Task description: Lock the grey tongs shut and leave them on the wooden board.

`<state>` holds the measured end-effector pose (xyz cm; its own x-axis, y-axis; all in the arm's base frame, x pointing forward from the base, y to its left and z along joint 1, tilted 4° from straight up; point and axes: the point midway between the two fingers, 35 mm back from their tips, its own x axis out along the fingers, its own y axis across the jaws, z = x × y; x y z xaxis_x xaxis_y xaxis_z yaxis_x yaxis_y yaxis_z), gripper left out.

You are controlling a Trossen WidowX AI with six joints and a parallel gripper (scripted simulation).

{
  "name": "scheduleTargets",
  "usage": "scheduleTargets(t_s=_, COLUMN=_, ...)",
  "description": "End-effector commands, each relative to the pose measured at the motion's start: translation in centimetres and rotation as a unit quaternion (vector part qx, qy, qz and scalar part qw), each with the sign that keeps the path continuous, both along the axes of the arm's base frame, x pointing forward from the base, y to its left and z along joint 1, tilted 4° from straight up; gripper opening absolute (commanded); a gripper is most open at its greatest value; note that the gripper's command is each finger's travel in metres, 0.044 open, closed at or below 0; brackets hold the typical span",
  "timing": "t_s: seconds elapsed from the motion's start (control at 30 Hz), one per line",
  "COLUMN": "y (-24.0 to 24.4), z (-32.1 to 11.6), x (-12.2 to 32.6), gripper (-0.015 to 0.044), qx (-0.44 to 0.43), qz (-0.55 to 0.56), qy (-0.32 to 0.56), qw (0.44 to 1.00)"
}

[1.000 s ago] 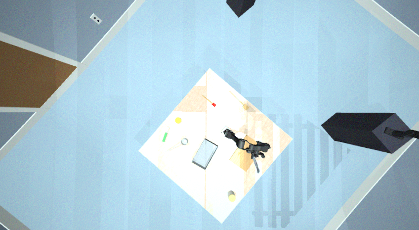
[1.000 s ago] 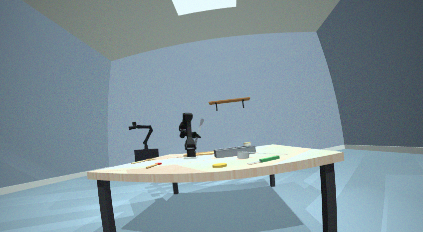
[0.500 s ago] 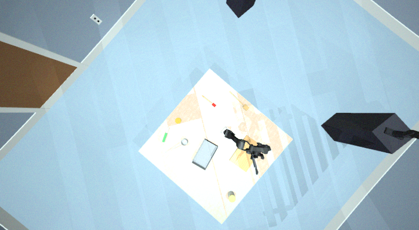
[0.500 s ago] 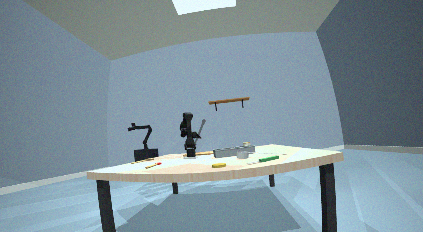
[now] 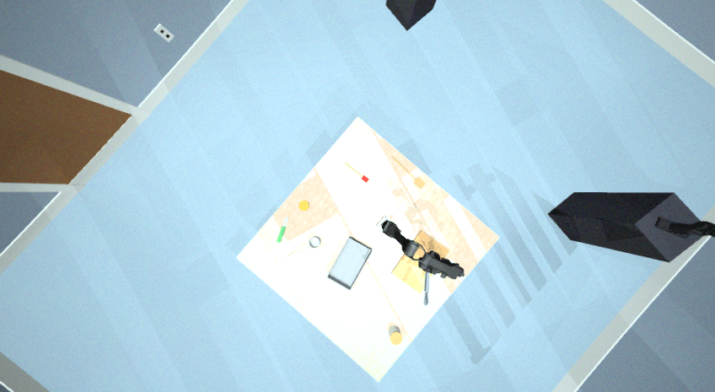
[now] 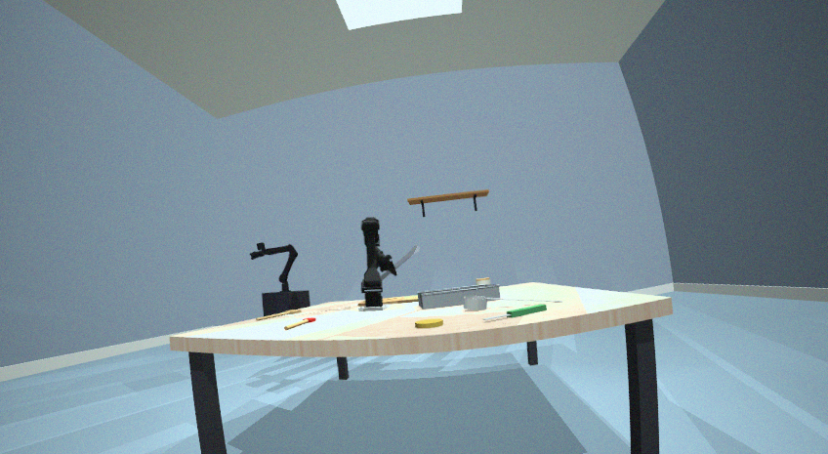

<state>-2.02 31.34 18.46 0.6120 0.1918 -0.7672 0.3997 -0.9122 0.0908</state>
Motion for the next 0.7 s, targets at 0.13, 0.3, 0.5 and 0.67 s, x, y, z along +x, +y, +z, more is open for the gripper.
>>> scheduleTargets(t_s=0.13, y=0.4, z=0.5, x=0.2, gripper=-0.015, qx=-0.055, qz=0.009, qy=0.133, qw=0.99)
scheduleTargets(t_s=0.3, y=0.7, z=1.2, x=0.1, gripper=-0.015, qx=-0.071, qz=0.027, qy=0.213, qw=0.974)
scheduleTargets(t_s=0.5, y=1.3, z=2.7, x=-0.1, gripper=-0.015, qx=-0.071, qz=0.058, qy=0.302, qw=0.949)
scheduleTargets(t_s=0.67, y=1.4, z=2.9, x=-0.2, gripper=-0.015, qx=-0.07, qz=0.062, qy=0.312, qw=0.945)
